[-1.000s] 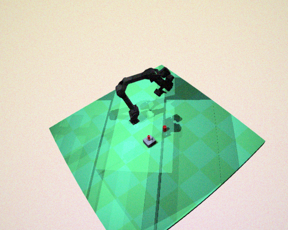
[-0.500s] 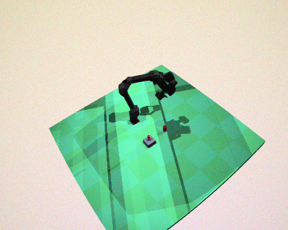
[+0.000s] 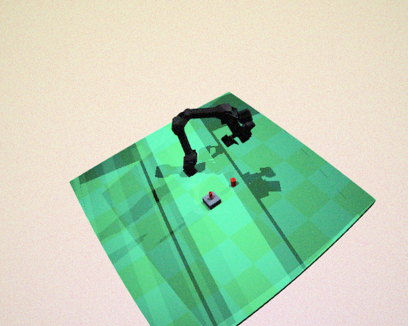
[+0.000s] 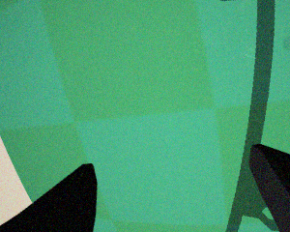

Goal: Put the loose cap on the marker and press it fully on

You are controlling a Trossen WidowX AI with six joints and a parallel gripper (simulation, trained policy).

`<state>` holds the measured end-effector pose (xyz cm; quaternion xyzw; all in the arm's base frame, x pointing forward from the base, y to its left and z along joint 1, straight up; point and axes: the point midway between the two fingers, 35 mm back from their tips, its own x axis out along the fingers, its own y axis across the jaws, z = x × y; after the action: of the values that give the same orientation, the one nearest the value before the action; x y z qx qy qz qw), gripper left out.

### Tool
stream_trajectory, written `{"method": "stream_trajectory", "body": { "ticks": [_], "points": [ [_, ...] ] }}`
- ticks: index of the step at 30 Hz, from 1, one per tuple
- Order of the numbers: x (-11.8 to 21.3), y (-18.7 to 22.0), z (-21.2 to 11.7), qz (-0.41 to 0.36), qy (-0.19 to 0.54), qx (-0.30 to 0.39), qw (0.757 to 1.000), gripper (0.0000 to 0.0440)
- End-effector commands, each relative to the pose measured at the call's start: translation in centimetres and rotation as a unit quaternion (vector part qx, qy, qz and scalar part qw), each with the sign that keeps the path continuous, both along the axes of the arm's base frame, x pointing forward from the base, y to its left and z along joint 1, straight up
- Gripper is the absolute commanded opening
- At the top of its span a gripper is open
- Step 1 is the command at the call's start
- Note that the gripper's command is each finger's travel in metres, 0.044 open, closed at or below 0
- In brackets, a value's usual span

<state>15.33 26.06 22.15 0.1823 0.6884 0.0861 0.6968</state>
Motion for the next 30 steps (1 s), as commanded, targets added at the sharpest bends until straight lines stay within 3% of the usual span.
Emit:
{"method": "stream_trajectory", "body": {
  "ticks": [1, 30],
  "points": [
    [0.8, -0.3, -0.4, -0.006, 0.007, -0.010, 1.000, 0.0324],
    [6.7, -5.6, -3.6, -0.069, 0.042, -0.094, 0.992, 0.0319]
  ]
}}
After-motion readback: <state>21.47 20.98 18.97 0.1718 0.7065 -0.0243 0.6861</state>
